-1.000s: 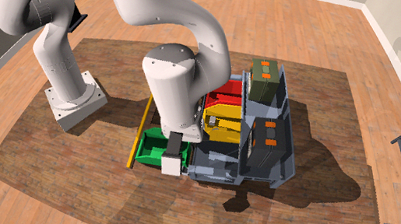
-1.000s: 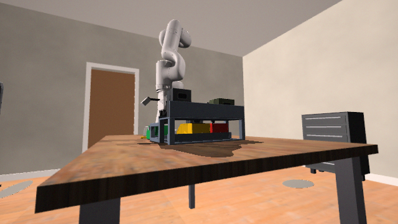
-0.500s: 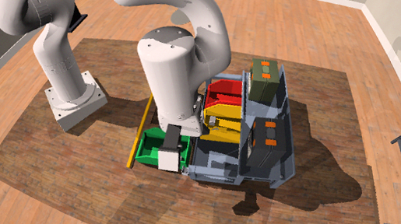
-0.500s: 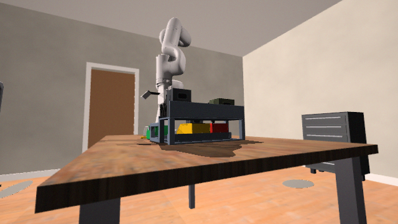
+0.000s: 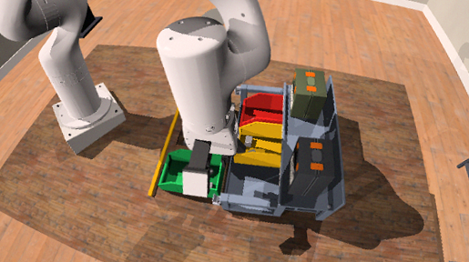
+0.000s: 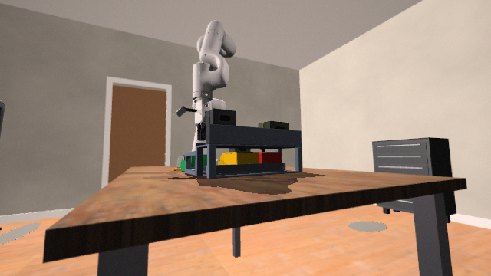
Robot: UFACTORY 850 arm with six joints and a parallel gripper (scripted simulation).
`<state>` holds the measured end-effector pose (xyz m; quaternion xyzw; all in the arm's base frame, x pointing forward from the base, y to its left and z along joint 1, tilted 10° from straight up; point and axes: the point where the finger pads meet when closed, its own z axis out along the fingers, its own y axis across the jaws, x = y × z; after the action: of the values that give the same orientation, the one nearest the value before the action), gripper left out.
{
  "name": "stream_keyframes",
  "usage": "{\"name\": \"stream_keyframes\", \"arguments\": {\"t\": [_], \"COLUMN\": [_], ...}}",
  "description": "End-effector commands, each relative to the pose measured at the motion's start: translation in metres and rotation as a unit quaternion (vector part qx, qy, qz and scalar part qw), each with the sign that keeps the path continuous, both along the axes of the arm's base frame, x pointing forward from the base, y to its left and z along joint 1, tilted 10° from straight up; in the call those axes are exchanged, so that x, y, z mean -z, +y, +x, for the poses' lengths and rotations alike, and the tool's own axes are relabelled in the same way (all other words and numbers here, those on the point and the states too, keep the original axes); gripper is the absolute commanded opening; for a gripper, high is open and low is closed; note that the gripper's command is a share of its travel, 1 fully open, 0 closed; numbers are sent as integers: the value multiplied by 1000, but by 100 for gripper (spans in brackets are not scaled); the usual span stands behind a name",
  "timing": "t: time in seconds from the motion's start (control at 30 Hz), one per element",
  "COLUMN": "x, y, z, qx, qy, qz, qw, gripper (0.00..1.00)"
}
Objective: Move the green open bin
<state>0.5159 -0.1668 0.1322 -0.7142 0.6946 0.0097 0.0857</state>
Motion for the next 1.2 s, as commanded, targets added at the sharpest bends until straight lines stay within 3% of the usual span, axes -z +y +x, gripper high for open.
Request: {"name": "stream_keyframes", "arguments": {"t": [0.0, 1.17], "x": [3, 15], "y": [0, 2], "z": [1, 2], "qx": [0, 0], "qy": [-1, -1], "qz": [0, 0], "qw": [1000, 1000], "gripper": [33, 33]}}
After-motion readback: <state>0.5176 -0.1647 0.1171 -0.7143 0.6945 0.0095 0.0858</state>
